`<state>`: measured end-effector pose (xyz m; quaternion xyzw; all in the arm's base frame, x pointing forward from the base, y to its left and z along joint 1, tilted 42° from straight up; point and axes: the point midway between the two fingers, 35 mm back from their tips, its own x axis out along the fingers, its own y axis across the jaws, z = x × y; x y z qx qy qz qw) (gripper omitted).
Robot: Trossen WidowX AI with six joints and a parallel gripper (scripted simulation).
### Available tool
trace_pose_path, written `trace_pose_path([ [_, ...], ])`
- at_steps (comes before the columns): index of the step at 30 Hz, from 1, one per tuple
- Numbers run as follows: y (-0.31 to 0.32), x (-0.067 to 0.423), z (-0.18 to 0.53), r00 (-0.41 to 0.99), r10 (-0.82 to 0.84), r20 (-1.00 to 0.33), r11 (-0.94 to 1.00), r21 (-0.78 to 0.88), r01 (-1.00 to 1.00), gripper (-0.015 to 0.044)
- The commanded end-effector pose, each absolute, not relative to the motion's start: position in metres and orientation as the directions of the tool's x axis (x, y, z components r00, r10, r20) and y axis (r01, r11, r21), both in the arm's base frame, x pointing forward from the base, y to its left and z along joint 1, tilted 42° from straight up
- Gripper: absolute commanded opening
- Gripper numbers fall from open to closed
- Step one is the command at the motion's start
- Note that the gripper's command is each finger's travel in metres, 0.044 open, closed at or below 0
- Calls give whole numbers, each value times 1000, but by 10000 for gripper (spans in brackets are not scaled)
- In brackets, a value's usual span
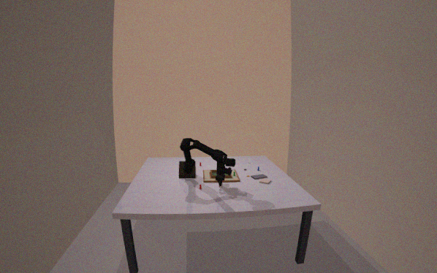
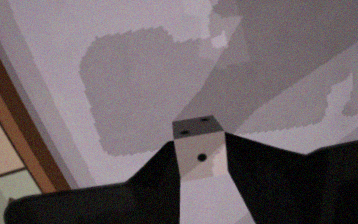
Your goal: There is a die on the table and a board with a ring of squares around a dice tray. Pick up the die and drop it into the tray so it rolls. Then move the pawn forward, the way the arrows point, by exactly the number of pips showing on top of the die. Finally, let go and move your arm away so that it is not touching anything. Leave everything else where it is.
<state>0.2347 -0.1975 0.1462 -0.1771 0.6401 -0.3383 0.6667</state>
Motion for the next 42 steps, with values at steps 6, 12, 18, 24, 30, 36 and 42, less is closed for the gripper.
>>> trace_pose_path([
  [6,-193,238,150,-47,-673,-738,714,-665,219,0],
  [12,-173,247,170,-47,-667,-744,719,-659,220,0],
  [18,-154,252,191,-42,-670,-741,715,-660,231,0],
  [24,-135,254,211,-41,-672,-740,714,-661,231,0],
  [30,-116,253,231,-48,-671,-740,716,-663,219,0],
  [36,-111,256,228,-48,-671,-740,724,-668,173,0],
  [42,-96,267,206,-46,-670,-741,742,-671,-10,0],
])
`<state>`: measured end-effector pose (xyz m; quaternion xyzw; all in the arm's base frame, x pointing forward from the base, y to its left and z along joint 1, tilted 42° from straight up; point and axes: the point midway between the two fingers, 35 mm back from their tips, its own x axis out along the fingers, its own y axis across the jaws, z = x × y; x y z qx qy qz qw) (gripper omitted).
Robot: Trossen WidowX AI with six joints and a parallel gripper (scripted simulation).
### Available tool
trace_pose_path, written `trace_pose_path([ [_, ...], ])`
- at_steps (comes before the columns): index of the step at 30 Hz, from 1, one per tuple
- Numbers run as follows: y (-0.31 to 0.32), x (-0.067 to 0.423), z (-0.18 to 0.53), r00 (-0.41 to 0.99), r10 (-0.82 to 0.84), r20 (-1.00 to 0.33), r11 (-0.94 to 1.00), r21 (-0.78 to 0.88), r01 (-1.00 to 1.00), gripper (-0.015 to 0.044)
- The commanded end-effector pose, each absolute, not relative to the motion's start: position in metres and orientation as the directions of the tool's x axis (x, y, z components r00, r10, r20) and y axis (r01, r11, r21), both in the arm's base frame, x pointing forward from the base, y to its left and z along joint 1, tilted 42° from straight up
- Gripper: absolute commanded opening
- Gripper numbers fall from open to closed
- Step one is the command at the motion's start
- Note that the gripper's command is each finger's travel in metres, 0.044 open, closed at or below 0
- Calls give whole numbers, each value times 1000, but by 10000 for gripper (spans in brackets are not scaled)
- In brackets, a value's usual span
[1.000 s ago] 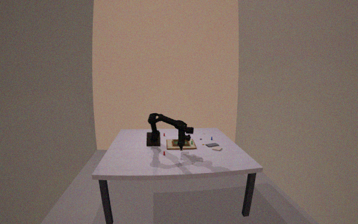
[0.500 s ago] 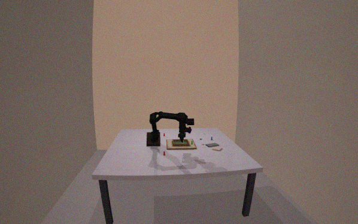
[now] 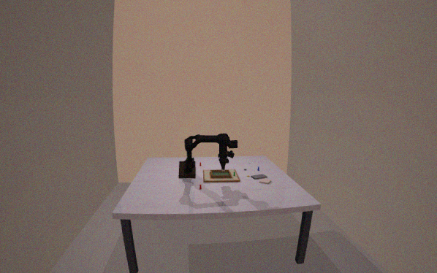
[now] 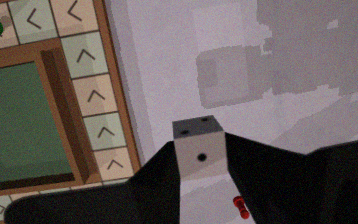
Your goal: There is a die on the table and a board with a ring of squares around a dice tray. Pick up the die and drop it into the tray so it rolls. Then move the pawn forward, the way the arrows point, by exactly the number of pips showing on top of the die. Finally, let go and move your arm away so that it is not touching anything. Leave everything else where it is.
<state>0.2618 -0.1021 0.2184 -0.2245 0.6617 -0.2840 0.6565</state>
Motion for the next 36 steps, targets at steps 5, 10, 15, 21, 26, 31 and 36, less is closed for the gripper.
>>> trace_pose_path([
  [5,-79,276,186,-40,-670,-741,735,-654,-179,0],
  [10,-63,283,166,-34,-671,-741,705,-622,-341,0],
  [15,-49,287,149,-34,-666,-745,659,-567,-495,0],
  [21,-32,289,128,-36,-662,-748,577,-479,-662,0],
  [26,-19,289,110,-38,-660,-750,489,-392,-779,0],
  [31,-5,288,93,-40,-660,-750,387,-293,-874,0],
  [36,8,285,76,-43,-661,-749,273,-187,-944,0],
])
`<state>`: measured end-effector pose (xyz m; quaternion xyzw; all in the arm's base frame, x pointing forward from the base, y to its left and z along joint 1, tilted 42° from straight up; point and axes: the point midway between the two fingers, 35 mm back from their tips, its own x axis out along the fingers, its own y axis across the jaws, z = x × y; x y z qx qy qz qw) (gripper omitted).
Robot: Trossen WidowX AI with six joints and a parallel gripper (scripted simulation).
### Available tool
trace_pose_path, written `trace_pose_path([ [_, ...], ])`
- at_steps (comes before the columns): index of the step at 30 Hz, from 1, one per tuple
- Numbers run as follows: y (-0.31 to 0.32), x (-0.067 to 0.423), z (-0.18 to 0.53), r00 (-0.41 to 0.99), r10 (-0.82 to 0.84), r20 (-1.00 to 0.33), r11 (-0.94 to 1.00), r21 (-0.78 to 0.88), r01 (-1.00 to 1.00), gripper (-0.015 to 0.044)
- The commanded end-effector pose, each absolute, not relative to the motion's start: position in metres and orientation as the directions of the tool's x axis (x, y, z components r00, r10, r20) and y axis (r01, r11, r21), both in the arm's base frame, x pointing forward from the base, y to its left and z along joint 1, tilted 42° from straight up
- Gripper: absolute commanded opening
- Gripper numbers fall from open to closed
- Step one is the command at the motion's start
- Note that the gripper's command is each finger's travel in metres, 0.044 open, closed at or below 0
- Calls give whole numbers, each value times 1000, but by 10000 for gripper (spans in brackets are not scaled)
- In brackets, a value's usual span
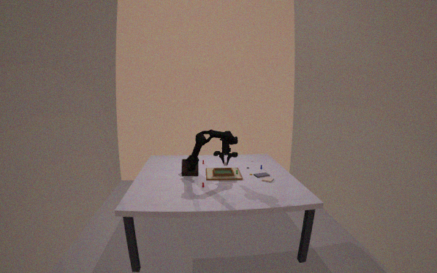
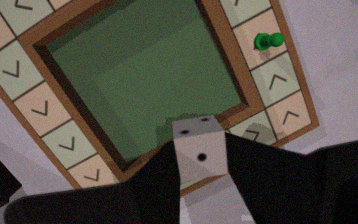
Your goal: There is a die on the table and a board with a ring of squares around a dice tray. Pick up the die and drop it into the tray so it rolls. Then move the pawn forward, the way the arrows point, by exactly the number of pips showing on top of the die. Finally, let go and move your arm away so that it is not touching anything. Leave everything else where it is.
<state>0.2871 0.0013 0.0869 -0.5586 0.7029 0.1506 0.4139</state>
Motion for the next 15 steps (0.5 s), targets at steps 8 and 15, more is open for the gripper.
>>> trace_pose_path([
  [8,26,277,50,-47,-665,-745,83,-11,-996,0],
  [15,27,275,47,-57,-650,-758,74,12,-997,0],
])
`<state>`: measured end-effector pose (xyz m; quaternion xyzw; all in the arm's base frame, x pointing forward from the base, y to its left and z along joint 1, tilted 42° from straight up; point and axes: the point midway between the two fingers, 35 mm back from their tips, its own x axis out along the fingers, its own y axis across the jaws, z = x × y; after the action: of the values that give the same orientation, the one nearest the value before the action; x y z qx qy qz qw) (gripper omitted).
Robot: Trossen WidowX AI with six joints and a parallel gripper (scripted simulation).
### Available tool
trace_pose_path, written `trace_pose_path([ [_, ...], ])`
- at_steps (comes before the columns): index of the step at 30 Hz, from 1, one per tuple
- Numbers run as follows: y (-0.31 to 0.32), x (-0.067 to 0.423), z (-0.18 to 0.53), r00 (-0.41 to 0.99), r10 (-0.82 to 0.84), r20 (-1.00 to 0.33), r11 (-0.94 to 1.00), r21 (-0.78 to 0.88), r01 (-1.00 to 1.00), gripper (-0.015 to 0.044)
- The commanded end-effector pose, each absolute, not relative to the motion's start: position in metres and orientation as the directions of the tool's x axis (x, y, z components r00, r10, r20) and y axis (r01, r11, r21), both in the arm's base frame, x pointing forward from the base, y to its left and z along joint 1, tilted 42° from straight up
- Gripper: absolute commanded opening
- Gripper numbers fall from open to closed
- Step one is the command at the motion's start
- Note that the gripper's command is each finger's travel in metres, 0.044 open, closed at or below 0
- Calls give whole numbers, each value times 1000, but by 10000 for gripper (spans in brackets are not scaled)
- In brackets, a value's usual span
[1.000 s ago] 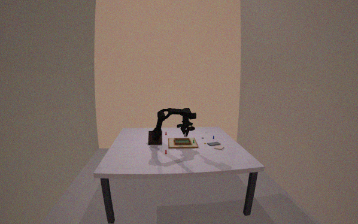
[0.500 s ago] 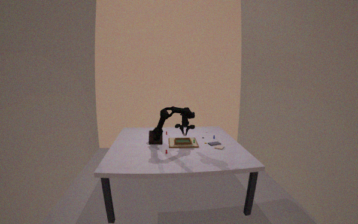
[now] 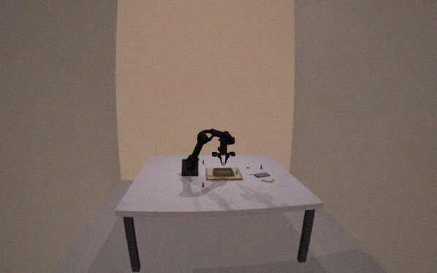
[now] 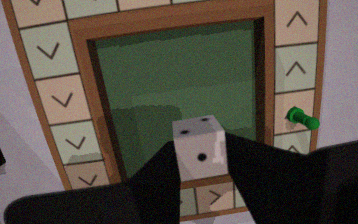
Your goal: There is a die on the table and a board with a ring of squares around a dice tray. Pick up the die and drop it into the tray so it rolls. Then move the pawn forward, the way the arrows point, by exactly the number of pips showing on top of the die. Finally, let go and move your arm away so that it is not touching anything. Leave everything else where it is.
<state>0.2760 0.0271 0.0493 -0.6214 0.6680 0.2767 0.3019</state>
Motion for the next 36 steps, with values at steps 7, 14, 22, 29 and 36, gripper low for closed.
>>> trace_pose_path([
  [7,23,268,40,-121,-469,-875,118,74,-990,0],
  [14,21,265,35,-127,-257,-958,120,99,-988,0],
  [22,21,263,32,-62,-10,-998,89,60,-994,0],
  [29,20,265,34,4,118,-993,67,4,-998,0],
  [36,25,277,82,4,118,-993,67,4,-998,0],
])
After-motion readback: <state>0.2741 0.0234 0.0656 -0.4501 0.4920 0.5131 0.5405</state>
